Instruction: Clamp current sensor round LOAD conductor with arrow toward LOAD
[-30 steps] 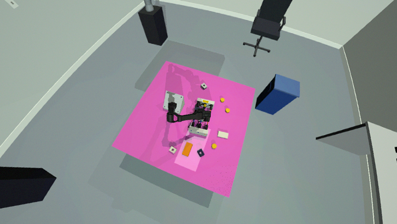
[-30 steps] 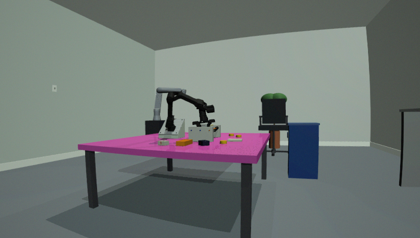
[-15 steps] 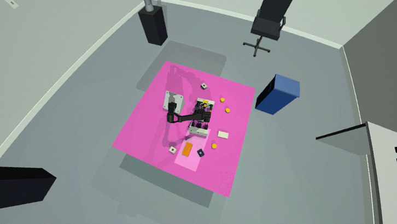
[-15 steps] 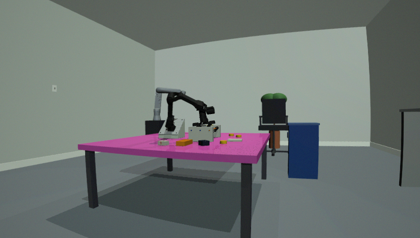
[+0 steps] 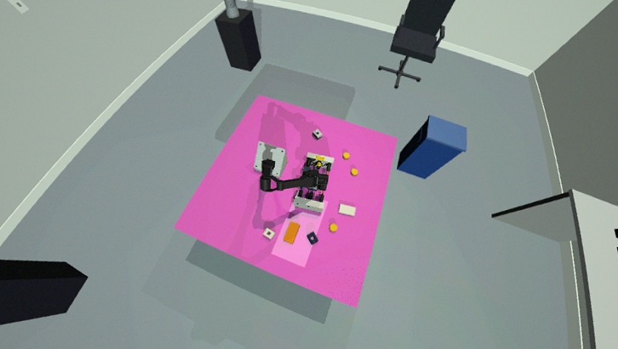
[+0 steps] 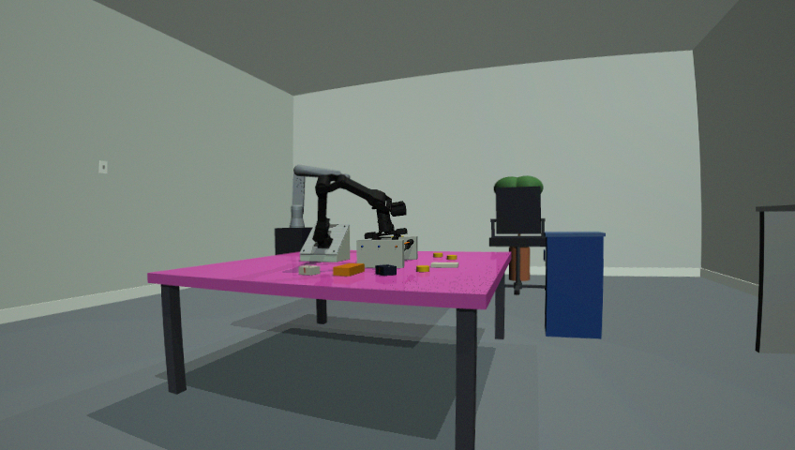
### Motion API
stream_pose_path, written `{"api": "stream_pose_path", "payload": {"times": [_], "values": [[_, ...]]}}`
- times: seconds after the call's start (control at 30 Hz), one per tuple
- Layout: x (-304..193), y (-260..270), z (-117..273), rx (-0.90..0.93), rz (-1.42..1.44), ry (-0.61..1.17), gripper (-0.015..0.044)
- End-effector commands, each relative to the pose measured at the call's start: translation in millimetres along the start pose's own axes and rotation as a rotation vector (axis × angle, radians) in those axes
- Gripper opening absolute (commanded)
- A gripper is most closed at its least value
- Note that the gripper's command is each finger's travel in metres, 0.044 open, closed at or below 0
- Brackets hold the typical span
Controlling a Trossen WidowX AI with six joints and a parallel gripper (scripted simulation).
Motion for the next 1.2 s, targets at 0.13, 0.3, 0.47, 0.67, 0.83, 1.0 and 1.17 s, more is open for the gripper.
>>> {"api": "stream_pose_path", "payload": {"times": [0.13,0.3,0.47,0.67,0.83,1.0,1.17], "values": [[-0.2,-0.2,0.2,0.0,-0.002,0.001,0.0274],[-0.2,-0.2,0.2,0.0,-0.002,0.001,0.0274],[-0.2,-0.2,0.2,0.0,-0.002,0.001,0.0274],[-0.2,-0.2,0.2,0.0,-0.002,0.001,0.0274],[-0.2,-0.2,0.2,0.0,-0.002,0.001,0.0274],[0.0,0.0,0.0,0.0,0.0,0.0,0.0261],[0.0,0.0,0.0,0.0,0.0,0.0,0.0227]]}}
Point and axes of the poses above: the point midway between the two fingers, 35 mm back from their tips, its own z axis back along the fingers, its own y axis across the jaws, x = y × z, the point moved 9 cm from there along z, back along the fingers, and after that the axes turned 5 degrees about -z, right-handed, at the moved point
